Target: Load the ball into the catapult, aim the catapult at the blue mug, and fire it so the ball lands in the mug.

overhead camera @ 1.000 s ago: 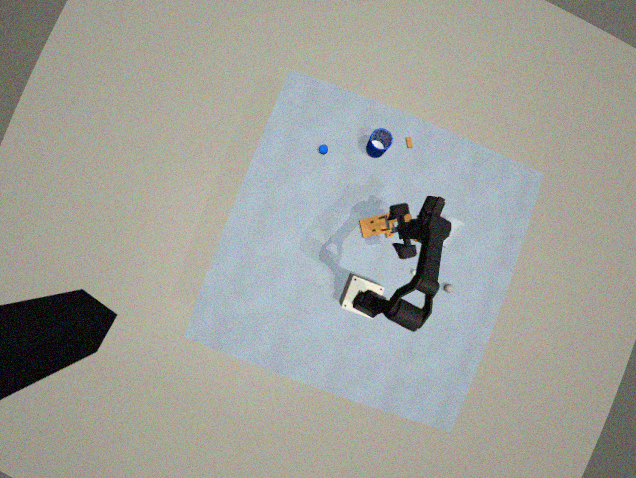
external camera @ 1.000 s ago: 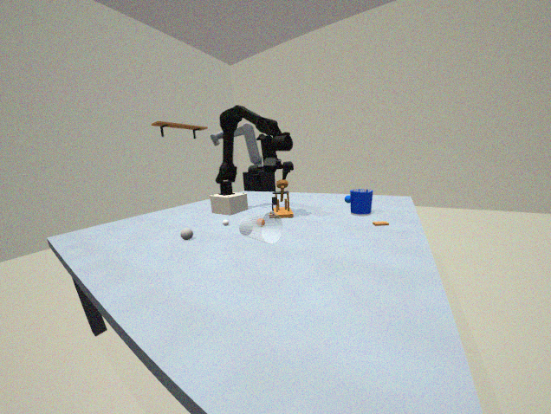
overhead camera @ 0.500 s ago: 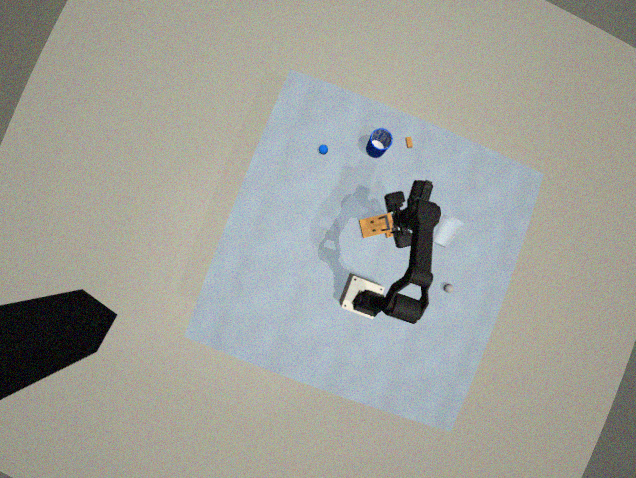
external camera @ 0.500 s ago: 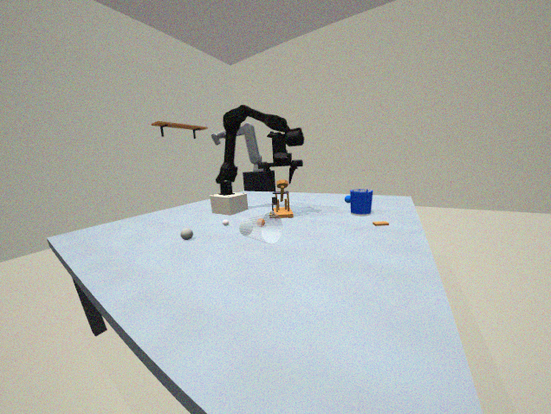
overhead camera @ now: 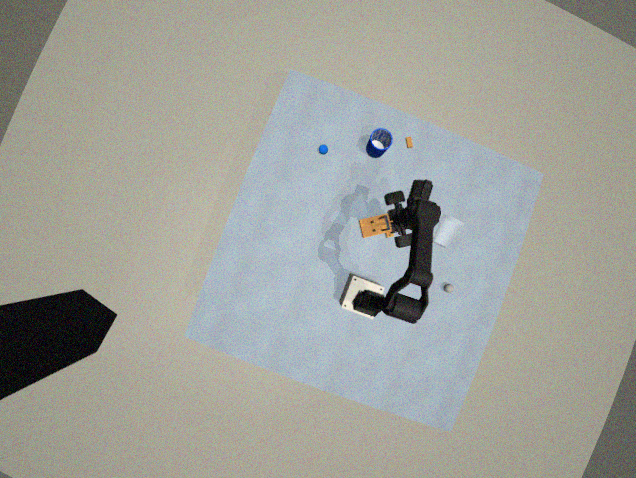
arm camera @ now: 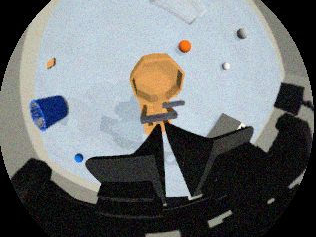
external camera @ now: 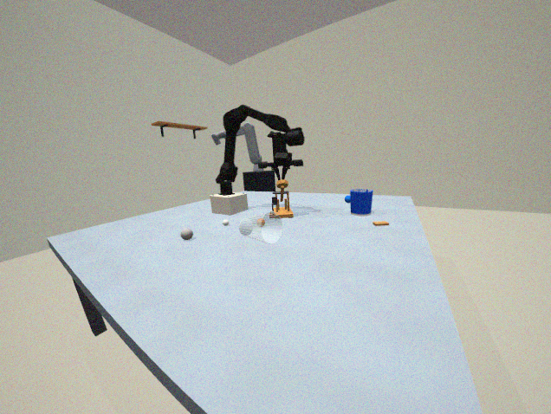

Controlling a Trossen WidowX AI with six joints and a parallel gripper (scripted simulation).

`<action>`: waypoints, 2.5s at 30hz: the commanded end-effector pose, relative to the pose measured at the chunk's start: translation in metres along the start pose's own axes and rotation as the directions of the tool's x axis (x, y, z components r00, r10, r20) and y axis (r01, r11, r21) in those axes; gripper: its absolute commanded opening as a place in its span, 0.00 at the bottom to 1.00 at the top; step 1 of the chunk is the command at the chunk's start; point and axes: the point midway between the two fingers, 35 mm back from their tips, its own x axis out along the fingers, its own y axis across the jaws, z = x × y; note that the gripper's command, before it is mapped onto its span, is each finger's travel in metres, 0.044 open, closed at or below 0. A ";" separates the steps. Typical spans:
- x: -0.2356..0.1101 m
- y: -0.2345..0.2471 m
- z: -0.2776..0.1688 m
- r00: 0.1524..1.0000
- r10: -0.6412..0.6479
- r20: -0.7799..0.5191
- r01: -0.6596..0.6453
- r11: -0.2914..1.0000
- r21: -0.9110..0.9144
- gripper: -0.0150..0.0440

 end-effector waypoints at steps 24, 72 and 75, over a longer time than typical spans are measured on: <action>0.021 0.002 0.015 1.000 -0.001 0.007 0.001 1.000 0.006 0.25; 0.085 0.002 0.046 1.000 -0.001 0.009 0.001 1.000 0.005 0.25; 0.088 0.002 0.046 1.000 -0.001 0.009 0.001 1.000 0.005 0.25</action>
